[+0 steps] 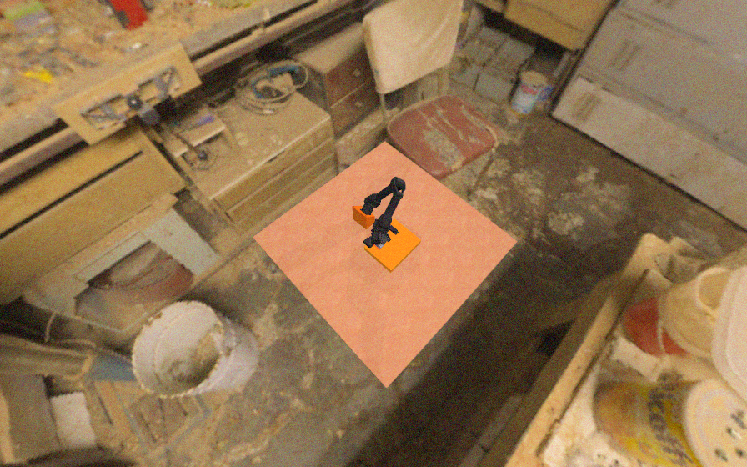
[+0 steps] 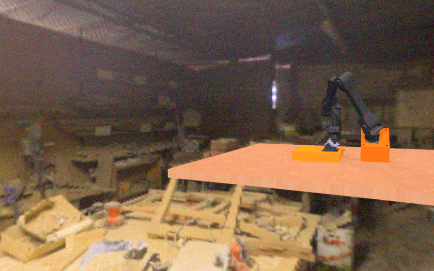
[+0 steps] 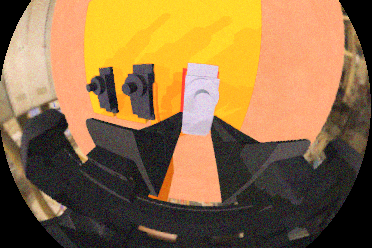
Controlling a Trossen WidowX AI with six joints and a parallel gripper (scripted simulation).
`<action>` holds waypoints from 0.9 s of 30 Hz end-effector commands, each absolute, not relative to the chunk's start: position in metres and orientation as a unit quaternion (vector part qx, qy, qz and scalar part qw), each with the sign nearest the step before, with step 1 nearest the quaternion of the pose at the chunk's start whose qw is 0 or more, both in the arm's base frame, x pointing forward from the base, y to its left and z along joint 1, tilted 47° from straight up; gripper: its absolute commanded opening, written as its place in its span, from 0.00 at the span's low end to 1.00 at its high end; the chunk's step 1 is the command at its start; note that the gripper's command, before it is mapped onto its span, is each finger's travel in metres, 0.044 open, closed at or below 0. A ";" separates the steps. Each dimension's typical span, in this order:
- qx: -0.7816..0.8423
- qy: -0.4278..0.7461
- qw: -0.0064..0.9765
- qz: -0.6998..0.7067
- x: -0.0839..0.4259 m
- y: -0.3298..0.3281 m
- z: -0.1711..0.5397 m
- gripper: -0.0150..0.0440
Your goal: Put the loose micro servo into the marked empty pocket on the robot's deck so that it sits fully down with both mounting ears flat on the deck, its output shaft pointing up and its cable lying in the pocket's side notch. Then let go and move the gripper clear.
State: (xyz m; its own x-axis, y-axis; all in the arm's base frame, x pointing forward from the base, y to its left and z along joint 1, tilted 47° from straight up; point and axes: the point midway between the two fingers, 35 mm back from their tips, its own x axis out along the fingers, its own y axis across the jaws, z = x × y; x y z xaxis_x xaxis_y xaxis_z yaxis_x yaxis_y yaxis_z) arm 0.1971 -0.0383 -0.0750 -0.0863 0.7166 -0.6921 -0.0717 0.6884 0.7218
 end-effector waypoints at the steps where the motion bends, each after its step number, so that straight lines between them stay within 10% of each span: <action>1: 0.246 0.666 0.632 0.311 0.197 -0.035 -0.077 0.25; 27: 0.247 0.666 0.631 0.312 0.195 -0.022 -0.090 0.30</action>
